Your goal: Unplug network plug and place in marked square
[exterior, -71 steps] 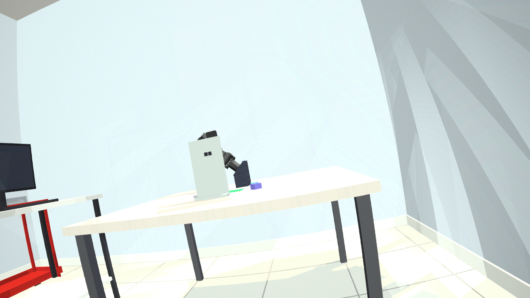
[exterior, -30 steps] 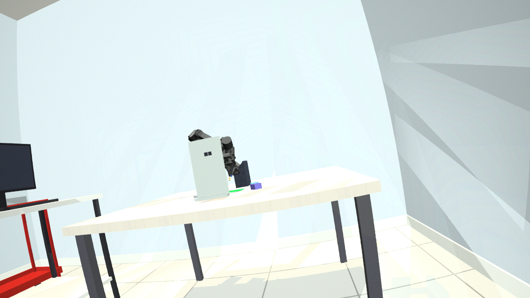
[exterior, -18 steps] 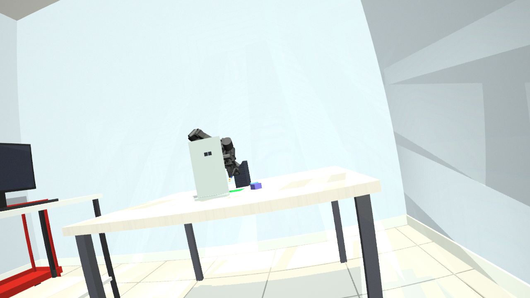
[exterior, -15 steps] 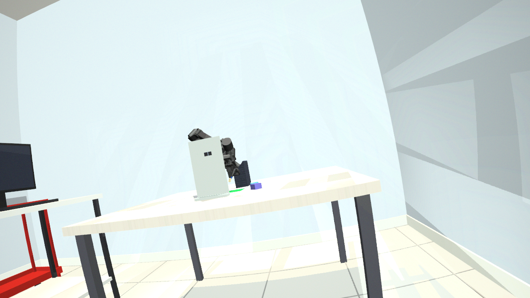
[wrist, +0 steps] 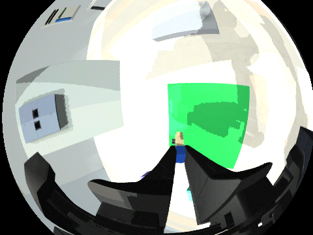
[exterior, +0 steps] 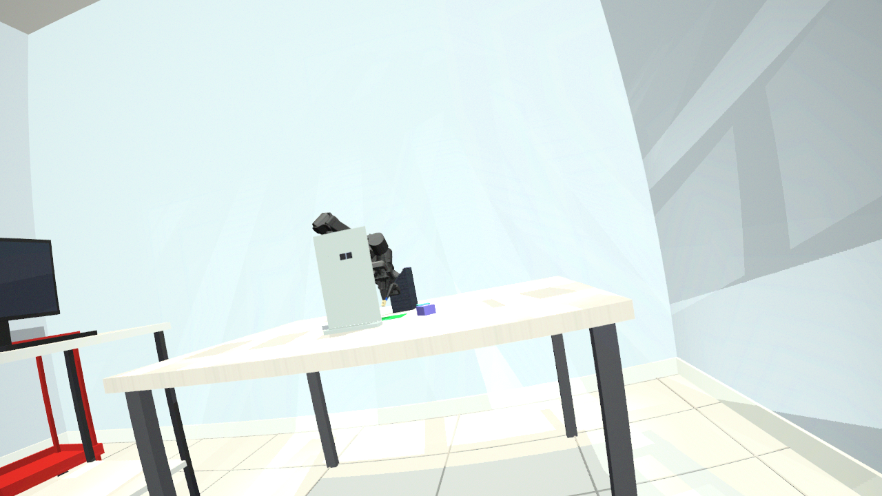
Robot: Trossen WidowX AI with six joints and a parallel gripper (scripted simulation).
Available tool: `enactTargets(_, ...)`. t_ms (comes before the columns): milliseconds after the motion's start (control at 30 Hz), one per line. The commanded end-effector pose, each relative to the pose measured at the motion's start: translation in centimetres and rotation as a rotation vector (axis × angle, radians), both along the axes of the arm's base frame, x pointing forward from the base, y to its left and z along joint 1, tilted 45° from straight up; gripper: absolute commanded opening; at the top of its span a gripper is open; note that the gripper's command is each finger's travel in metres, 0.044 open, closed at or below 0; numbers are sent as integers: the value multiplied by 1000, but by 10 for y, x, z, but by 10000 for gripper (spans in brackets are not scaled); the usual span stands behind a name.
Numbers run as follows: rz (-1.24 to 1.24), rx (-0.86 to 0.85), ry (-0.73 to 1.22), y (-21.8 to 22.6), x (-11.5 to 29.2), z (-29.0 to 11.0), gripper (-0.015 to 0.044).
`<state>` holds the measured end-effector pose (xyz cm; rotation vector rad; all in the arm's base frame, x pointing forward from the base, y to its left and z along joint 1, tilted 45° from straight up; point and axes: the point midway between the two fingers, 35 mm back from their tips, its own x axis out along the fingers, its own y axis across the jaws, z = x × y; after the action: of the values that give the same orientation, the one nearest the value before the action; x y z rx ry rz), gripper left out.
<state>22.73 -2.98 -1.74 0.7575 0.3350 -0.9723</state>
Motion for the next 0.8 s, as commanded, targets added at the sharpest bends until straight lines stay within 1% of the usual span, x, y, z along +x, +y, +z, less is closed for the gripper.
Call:
enactTargets(0,4,1,8,-2,-1,-4,0)
enactTargets(767,5,1,9,-14,-2,-16,0)
